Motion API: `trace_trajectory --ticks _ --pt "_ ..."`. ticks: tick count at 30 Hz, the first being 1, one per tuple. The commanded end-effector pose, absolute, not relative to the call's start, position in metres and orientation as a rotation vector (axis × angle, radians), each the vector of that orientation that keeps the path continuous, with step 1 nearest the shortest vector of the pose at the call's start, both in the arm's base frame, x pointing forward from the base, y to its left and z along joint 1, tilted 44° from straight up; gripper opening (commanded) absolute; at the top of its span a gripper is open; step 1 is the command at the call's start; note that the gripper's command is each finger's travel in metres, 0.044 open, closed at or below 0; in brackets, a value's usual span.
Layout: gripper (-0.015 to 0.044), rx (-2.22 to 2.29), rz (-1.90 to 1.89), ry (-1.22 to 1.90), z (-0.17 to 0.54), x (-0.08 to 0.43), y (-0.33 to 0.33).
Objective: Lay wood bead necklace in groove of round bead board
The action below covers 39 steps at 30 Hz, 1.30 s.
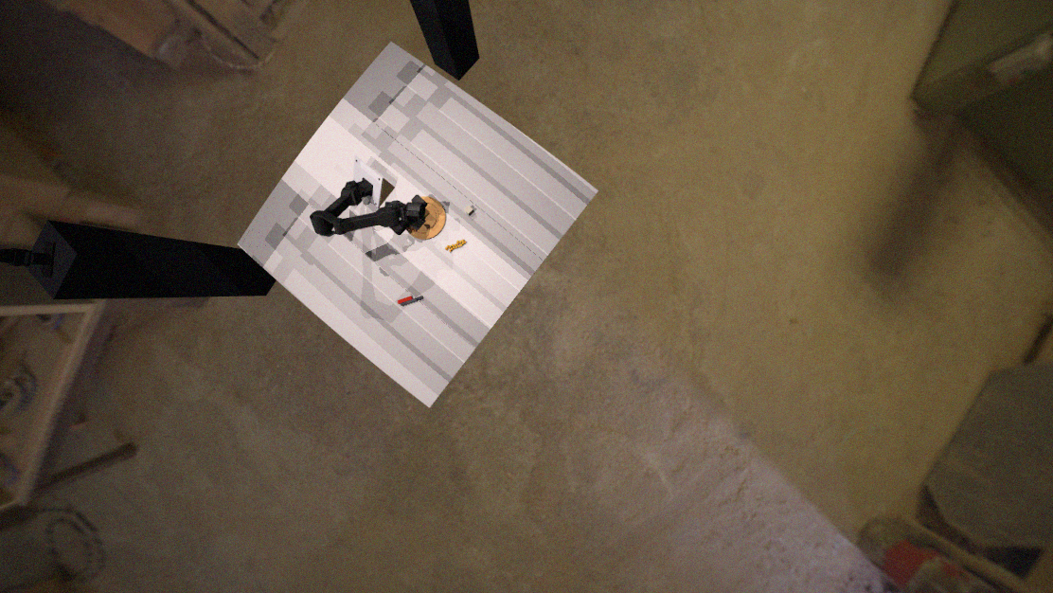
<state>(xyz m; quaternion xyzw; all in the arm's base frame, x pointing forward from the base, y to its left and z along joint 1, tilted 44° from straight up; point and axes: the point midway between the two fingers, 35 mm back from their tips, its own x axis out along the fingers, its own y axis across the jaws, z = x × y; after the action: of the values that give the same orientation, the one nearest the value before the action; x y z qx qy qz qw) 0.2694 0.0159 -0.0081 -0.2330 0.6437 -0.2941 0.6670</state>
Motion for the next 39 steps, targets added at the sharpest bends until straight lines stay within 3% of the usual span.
trace_trajectory --ticks 1,39 --pt "0.044 -0.525 -0.664 1.451 -0.0076 0.2696 0.0167" --pt "0.044 -0.527 -0.665 1.446 -0.0036 0.2695 0.0205"
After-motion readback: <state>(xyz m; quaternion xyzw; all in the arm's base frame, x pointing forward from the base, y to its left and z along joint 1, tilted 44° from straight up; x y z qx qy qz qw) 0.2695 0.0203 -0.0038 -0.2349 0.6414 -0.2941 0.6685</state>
